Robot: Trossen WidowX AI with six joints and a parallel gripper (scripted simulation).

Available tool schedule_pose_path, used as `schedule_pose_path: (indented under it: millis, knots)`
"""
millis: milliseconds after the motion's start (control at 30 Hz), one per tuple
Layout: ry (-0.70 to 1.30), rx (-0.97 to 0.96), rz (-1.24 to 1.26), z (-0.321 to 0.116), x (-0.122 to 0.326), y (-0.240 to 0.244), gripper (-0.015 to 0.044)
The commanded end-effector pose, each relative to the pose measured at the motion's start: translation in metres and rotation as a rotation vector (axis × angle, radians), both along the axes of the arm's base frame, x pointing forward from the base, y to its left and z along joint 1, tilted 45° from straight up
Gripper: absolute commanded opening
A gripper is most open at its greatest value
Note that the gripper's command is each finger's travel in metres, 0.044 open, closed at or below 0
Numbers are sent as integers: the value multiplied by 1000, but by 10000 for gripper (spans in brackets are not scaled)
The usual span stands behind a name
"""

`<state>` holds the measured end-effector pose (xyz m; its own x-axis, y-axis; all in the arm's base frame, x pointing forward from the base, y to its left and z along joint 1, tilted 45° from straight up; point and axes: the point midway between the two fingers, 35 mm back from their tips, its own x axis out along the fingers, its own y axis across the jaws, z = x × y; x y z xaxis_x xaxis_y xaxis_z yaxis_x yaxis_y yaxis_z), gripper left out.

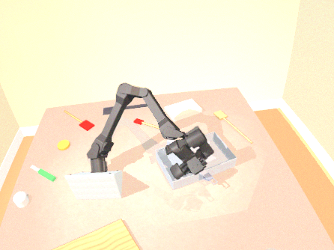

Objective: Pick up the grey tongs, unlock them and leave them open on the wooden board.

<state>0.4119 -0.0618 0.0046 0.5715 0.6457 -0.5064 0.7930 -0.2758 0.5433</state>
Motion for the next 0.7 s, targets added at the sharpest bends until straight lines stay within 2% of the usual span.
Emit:
schedule_pose_path:
  millis: [0, 667]
  knots:
    - [-1, 0, 0, 0, 0, 0, 181]
    - [-1, 0, 0, 0, 0, 0, 48]
